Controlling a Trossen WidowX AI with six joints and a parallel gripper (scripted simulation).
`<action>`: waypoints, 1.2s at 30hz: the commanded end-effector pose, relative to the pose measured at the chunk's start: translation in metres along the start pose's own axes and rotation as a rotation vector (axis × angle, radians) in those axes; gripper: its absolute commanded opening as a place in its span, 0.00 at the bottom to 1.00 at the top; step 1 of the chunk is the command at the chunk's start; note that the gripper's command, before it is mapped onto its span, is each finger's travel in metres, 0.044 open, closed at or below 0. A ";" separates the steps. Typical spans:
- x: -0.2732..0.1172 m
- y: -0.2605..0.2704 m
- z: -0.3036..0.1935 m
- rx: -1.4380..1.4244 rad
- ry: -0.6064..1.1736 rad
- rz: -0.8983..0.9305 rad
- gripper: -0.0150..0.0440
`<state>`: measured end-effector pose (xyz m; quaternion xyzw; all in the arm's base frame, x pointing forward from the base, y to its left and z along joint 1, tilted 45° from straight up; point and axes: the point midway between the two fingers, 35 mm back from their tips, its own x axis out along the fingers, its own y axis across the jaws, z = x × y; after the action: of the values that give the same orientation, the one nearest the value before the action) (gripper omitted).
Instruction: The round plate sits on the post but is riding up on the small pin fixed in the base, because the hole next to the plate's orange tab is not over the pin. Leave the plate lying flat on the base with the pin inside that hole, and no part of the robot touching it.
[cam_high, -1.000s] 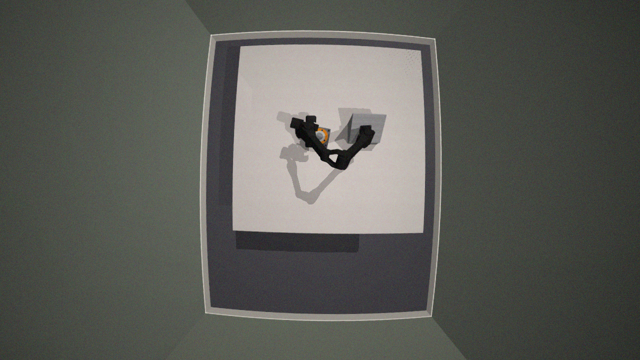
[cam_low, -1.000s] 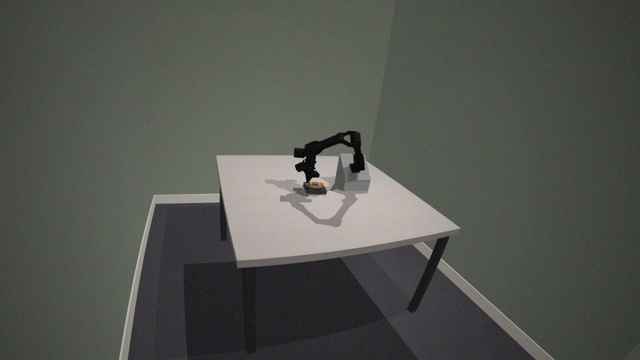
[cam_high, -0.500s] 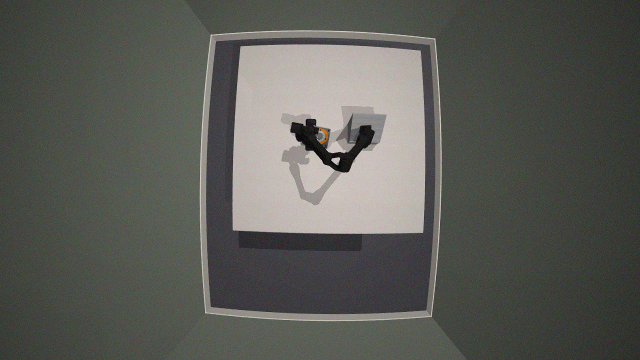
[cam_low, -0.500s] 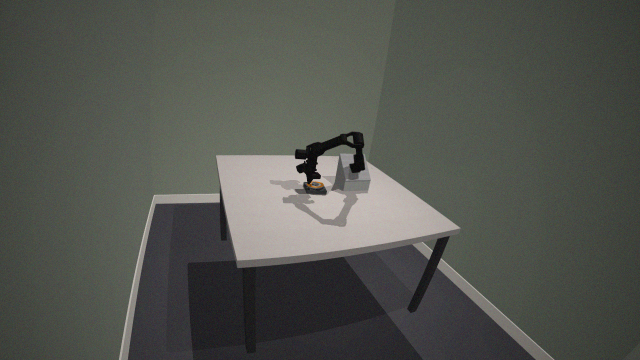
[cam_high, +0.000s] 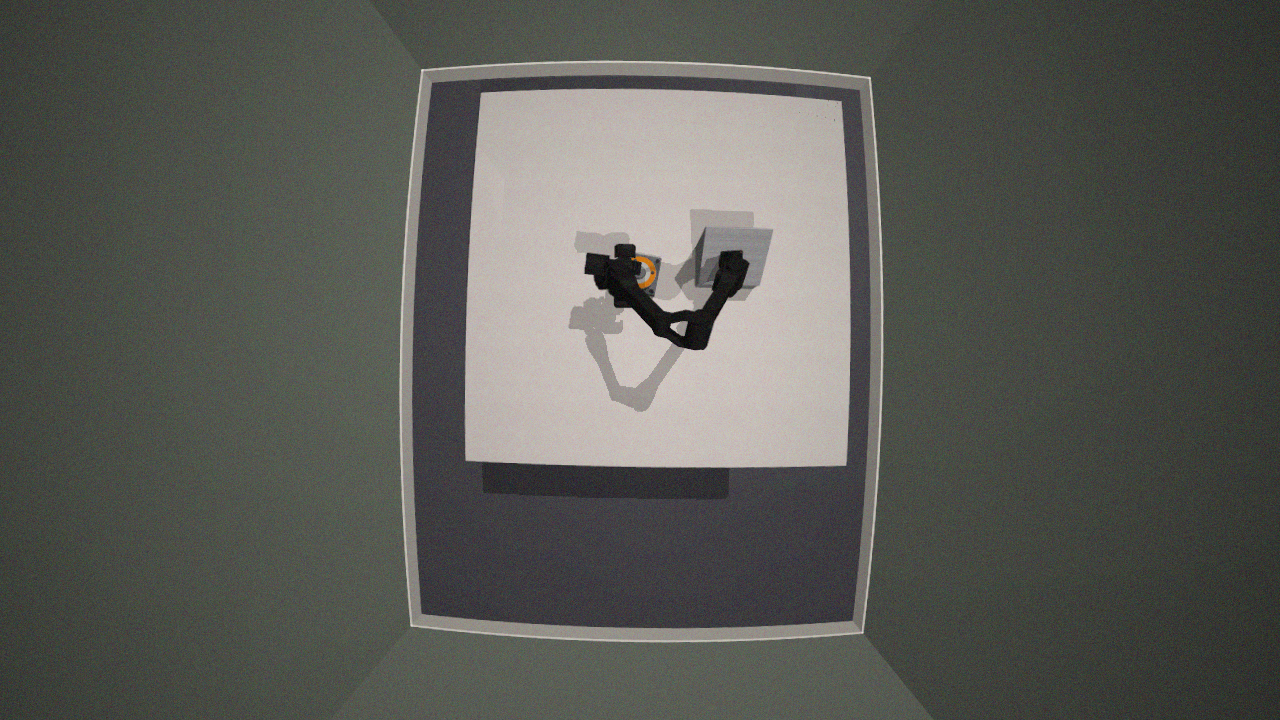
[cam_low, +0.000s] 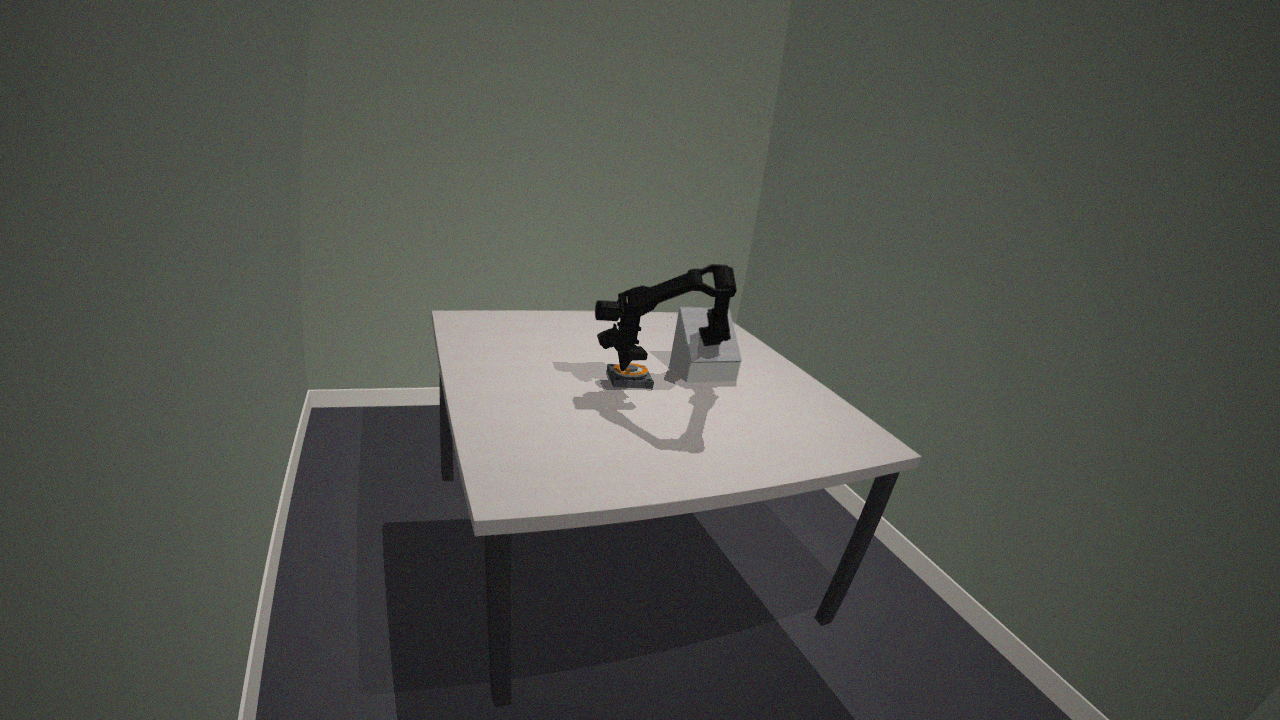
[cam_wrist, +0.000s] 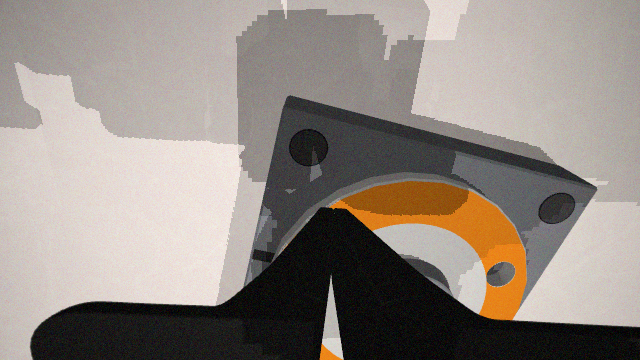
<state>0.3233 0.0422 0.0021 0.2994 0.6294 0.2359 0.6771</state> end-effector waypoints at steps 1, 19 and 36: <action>0.001 0.006 -0.006 0.005 0.006 0.005 0.25; 0.000 0.014 -0.017 0.005 0.006 0.005 0.25; -0.037 0.012 -0.019 0.011 0.006 0.006 0.25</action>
<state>0.3025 0.0250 0.0378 0.3030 0.6297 0.2358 0.6753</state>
